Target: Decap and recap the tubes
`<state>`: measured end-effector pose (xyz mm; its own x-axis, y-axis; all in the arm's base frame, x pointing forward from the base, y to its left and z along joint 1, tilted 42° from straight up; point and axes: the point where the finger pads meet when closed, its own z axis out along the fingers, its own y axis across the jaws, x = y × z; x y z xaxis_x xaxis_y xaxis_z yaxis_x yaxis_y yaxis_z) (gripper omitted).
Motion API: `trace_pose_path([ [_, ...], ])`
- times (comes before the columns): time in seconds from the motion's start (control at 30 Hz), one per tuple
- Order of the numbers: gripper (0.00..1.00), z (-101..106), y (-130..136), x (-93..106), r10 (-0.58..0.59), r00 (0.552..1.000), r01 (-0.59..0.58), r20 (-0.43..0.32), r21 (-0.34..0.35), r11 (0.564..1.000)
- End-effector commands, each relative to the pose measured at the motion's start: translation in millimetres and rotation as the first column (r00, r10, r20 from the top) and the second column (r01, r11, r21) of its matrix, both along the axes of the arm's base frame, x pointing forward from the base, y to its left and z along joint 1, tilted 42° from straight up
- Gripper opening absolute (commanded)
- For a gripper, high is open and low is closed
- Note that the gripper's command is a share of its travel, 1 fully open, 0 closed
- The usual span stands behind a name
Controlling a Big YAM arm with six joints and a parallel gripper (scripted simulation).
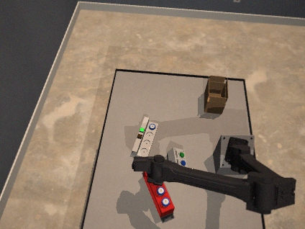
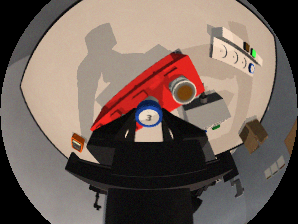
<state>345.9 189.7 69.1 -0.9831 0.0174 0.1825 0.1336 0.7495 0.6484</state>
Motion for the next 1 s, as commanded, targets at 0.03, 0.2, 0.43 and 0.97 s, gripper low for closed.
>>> trace_pose_path([
  [0.03,0.0,6.6,6.7,14.0,-0.069,0.997,0.068,-0.036,-0.012,0.998],
  [0.2,0.49,6.1,1.0,9.4,-0.073,0.996,0.073,-0.04,-0.011,0.997],
  [0.43,0.49,6.1,1.0,9.4,-0.073,0.996,0.073,-0.04,-0.011,0.997],
  [0.97,0.49,11.7,3.0,16.0,0.277,0.915,-0.292,0.293,0.006,0.956],
])
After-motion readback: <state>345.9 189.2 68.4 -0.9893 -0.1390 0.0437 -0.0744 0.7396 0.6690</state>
